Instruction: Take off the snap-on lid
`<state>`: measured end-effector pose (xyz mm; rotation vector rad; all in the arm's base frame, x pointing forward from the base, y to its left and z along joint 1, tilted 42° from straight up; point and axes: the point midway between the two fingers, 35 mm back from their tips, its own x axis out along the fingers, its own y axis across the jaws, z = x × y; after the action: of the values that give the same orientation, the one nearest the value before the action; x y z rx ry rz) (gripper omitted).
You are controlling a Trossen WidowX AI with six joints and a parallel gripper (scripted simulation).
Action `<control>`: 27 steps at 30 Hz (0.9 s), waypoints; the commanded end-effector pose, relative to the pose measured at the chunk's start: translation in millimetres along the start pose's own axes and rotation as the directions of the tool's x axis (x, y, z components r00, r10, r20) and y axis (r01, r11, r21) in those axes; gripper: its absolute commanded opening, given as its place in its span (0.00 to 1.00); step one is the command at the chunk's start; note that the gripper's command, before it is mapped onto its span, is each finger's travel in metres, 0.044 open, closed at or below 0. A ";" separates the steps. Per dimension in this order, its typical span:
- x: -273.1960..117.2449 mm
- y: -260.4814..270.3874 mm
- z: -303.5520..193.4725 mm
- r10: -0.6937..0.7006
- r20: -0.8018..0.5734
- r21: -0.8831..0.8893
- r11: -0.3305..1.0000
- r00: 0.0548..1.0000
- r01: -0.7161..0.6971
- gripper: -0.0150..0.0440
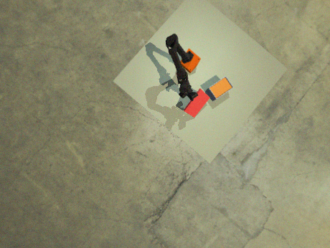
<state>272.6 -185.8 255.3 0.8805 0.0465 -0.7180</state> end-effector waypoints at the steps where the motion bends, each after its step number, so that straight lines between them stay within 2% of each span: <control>1: 4.9 -8.0 -2.1 -0.020 -0.006 0.000 1.000 1.000 0.020 0.25; 27: 17.9 -24.2 -2.3 -0.020 -0.005 -0.001 1.000 1.000 0.020 0.25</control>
<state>272.1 -200.1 246.7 0.8715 0.0257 -0.7135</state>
